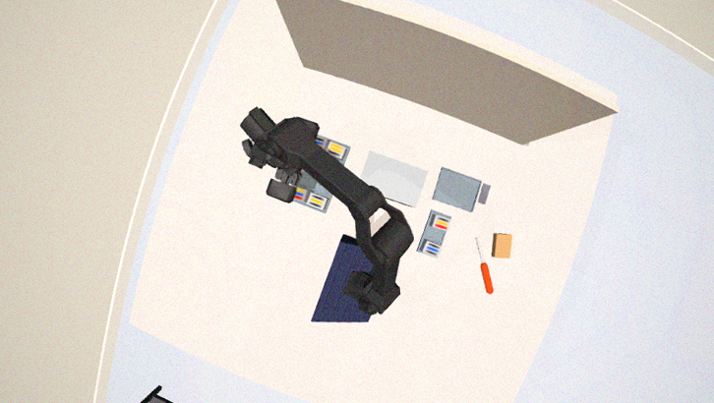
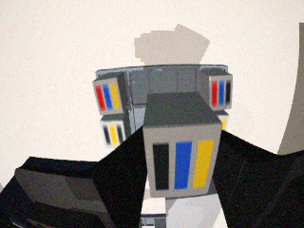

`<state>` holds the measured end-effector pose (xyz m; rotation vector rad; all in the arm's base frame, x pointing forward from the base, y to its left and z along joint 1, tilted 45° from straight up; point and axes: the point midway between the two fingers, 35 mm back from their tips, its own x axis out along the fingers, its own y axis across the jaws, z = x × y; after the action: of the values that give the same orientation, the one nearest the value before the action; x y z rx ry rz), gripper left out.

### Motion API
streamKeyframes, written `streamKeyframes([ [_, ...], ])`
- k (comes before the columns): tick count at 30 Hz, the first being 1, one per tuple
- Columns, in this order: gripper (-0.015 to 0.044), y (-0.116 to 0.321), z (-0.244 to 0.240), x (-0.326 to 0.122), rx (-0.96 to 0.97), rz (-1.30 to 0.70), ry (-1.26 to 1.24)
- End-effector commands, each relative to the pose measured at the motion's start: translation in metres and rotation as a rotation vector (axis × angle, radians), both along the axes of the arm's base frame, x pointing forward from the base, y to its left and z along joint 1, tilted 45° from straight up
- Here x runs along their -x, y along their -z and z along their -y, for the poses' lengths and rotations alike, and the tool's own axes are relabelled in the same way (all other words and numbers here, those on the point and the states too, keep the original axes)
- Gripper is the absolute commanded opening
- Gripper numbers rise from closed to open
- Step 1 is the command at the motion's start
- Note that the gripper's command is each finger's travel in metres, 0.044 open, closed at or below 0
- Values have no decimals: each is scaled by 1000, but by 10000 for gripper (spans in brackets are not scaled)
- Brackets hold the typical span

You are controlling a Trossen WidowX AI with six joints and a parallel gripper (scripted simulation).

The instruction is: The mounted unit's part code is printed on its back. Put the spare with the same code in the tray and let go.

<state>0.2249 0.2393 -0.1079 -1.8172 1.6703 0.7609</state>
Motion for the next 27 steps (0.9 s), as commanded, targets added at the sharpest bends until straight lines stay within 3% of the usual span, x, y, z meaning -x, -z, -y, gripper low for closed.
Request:
streamKeyframes([
  [1,0,-13,-13,4,-3,0,4],
  [12,0,-59,10,-41,-38,-12,-6],
  [27,0,-150,89,-109,-69,-10,-21],
])
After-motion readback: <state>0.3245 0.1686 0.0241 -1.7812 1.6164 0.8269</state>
